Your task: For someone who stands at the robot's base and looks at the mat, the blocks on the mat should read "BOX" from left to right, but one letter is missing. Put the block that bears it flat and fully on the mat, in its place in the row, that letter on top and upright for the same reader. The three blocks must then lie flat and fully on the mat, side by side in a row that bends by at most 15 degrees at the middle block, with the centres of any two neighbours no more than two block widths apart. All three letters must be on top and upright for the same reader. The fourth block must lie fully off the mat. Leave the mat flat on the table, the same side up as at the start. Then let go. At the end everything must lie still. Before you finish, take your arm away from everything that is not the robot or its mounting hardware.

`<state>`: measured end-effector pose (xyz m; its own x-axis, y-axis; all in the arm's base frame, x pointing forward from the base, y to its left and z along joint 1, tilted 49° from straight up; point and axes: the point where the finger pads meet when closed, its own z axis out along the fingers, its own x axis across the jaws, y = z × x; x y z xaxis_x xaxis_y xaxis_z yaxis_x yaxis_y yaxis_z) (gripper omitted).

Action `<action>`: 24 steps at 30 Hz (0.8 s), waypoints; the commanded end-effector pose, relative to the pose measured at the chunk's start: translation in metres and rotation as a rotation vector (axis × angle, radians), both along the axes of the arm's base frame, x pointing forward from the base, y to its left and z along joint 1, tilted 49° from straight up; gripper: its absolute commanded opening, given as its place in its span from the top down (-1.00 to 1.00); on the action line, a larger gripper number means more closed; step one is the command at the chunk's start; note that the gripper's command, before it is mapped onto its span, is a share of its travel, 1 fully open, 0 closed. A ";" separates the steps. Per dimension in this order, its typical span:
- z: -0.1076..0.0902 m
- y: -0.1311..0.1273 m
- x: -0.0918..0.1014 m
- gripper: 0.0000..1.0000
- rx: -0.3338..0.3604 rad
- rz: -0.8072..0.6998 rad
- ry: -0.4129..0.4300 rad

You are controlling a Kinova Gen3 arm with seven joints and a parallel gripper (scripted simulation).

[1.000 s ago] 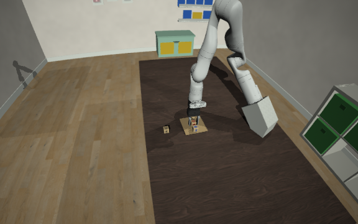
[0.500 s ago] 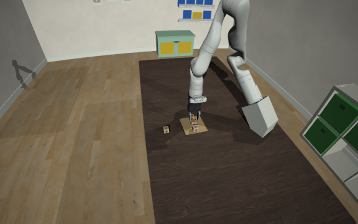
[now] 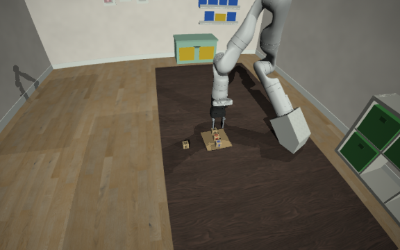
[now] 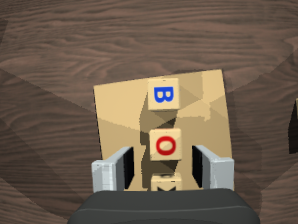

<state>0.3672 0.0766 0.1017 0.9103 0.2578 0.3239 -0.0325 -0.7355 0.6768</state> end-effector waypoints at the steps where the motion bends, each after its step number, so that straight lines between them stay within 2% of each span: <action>1: 0.002 0.009 -0.001 -0.74 0.003 0.018 -0.002; 6: 0.003 0.009 -0.002 -0.74 0.003 0.018 -0.002; 7: 0.003 0.009 -0.002 -1.00 0.003 0.018 -0.002; 24: 0.003 0.009 -0.002 -1.00 0.003 0.018 -0.002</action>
<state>0.3655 0.0851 0.1041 0.9053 0.2725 0.3257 -0.0209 -0.7374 0.6751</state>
